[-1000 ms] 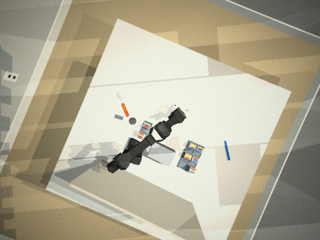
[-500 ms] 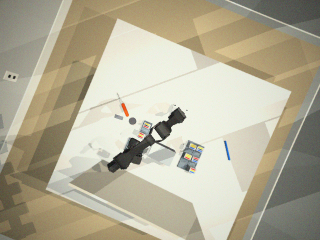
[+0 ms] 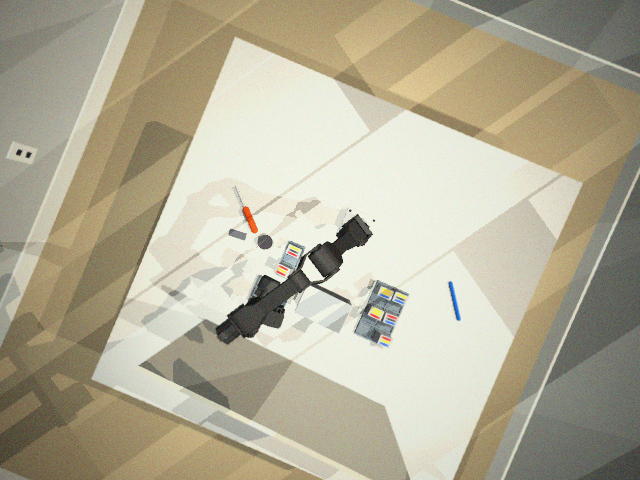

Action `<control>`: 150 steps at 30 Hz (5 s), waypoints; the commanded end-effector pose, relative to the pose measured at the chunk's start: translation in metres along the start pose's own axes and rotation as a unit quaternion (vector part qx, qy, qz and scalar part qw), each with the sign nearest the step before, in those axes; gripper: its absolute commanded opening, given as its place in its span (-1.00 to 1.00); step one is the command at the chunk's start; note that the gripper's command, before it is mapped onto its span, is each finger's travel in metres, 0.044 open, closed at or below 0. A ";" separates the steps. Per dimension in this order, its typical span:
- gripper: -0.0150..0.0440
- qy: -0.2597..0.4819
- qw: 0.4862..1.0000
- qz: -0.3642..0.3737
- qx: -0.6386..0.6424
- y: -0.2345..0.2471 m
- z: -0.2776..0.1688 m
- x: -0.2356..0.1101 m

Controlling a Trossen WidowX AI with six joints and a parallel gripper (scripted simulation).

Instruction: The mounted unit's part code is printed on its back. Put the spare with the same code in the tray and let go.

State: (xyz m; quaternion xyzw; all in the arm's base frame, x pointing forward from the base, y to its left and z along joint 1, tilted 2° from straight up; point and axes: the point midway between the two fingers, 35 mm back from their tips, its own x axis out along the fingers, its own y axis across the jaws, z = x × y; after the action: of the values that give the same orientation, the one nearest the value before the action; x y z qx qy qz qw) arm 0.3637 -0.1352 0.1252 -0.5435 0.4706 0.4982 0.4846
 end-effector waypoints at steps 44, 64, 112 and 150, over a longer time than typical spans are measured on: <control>-0.49 -0.003 1.000 0.002 -0.003 0.003 0.002 0.035; -0.49 -0.003 1.000 0.002 -0.003 0.005 0.003 0.049; 0.49 0.000 1.000 0.001 0.000 0.009 0.005 0.069; 1.00 0.003 1.000 -0.006 0.000 0.008 0.003 -0.034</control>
State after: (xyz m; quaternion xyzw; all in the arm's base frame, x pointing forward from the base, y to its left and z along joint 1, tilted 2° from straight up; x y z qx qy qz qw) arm 0.3535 -0.1314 0.1598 -0.5478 0.4686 0.4939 0.4862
